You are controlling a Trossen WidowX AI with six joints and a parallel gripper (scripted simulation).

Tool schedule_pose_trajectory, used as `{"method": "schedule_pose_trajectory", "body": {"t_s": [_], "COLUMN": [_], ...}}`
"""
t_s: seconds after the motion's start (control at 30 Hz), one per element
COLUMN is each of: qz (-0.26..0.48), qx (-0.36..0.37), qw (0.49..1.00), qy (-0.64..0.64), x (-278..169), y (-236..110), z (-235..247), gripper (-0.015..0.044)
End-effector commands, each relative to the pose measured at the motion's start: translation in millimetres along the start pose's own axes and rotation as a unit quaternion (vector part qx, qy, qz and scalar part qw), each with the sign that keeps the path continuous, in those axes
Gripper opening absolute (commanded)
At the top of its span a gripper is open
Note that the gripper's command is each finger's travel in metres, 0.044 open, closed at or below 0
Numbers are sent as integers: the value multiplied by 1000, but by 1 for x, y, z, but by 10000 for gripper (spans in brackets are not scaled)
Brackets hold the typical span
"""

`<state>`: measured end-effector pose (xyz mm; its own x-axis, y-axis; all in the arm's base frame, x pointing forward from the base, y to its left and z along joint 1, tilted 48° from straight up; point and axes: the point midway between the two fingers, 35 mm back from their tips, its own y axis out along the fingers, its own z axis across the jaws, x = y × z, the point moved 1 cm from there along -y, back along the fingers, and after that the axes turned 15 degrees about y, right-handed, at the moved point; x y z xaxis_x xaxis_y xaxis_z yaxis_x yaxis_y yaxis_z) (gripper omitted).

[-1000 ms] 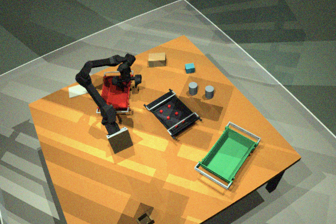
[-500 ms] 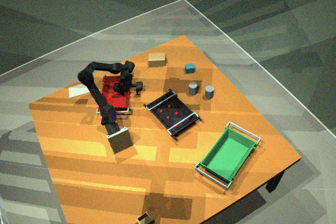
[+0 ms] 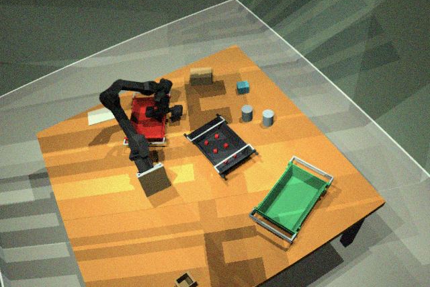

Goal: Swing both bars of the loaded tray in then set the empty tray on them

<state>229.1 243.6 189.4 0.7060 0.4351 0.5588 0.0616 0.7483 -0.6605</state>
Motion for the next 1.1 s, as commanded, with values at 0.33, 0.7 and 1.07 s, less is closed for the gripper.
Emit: {"method": "schedule_pose_trajectory", "body": {"t_s": [0.33,0.7,1.07], "qz": [0,0,0], "qx": [-2,-2,-2], "qw": [1000,1000,1000], "qy": [3,3,2], "x": [0,0,0], "y": [0,0,-2], "z": [-1,-1,-1], "gripper": [161,88,15]}}
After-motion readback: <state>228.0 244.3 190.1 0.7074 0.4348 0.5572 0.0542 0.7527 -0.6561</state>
